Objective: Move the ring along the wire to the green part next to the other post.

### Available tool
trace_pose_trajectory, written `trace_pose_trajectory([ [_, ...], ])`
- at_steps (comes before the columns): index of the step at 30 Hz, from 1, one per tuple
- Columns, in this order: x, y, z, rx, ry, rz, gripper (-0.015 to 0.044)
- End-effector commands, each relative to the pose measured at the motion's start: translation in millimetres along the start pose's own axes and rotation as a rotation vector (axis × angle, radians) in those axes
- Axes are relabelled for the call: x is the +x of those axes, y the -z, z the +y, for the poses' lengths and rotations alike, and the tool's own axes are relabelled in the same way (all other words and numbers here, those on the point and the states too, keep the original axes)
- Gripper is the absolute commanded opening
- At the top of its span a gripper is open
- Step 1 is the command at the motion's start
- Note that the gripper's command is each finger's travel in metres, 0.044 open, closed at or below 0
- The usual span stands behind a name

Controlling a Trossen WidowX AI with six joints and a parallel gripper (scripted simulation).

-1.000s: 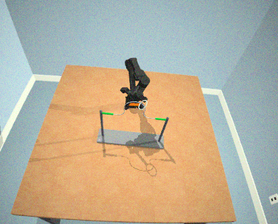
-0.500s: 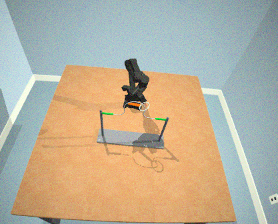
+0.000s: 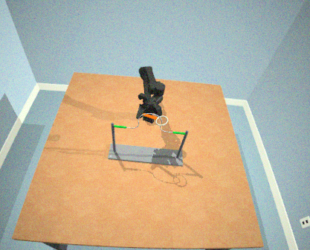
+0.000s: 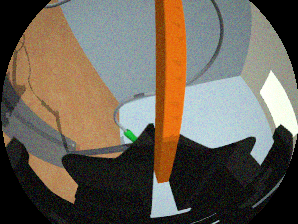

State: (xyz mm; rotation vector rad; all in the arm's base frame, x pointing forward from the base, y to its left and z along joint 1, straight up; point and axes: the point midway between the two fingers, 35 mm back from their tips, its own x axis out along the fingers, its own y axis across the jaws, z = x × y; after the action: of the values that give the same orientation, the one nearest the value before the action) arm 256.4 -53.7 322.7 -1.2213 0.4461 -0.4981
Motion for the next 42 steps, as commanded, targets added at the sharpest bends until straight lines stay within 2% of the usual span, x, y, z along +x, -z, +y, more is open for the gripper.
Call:
trace_pose_trajectory([
  [1, -0.3, 1.2, -3.7, -0.045, 0.034, -0.002, -0.015],
  [26, 0.1, -0.8, -18.5, -0.335, 0.223, -0.037, -0.015],
  [42, 3.6, 8.0, 0.9, -0.295, 0.197, -0.032, -0.015],
])
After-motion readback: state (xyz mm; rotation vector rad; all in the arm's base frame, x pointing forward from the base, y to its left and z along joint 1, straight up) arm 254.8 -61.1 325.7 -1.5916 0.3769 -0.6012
